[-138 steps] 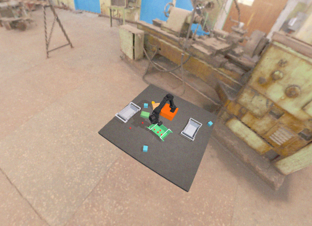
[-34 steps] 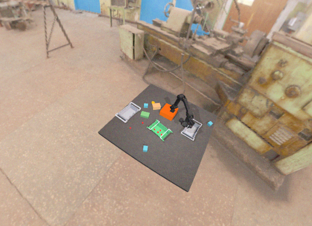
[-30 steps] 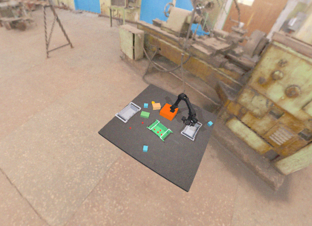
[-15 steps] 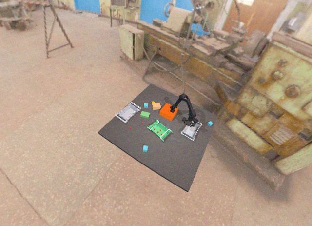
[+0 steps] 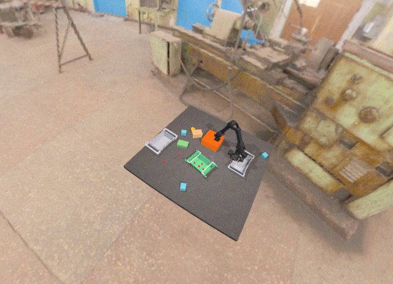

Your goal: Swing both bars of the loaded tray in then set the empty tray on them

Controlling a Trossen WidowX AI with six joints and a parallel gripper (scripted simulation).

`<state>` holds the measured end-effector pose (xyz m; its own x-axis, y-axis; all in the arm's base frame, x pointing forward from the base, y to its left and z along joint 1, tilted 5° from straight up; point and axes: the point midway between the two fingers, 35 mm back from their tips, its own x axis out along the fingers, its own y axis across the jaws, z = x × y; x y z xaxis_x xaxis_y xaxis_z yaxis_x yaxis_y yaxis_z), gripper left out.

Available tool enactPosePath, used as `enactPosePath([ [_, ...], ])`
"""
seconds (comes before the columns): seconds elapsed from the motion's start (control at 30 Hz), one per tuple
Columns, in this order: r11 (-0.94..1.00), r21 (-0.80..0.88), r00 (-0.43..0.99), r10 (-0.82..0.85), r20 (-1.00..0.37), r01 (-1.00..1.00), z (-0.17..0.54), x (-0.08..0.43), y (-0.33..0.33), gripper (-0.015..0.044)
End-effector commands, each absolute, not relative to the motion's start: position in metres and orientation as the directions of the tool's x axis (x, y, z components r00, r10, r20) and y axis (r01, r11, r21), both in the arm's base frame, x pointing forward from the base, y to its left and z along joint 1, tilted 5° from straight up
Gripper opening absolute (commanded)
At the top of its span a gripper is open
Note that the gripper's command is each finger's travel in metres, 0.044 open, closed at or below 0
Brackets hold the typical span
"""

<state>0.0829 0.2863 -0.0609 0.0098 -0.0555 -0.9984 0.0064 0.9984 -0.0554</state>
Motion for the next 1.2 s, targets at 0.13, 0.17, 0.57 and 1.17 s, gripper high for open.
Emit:
enactPosePath([
  [0.13,0.998,-0.058,0.008,-0.058,-0.998,0.007,-0.0636,0.0826,0.2853,0.0367],
  [0.17,0.998,-0.058,0.008,-0.058,-0.998,0.007,-0.0636,0.0826,0.2853,0.0352],
  [0.57,0.998,-0.058,0.008,-0.058,-0.998,0.007,-0.0636,0.0826,0.2853,0.0208],
  [1.17,0.998,-0.058,0.008,-0.058,-0.998,0.007,-0.0636,0.0826,0.2853,0.0088],
])
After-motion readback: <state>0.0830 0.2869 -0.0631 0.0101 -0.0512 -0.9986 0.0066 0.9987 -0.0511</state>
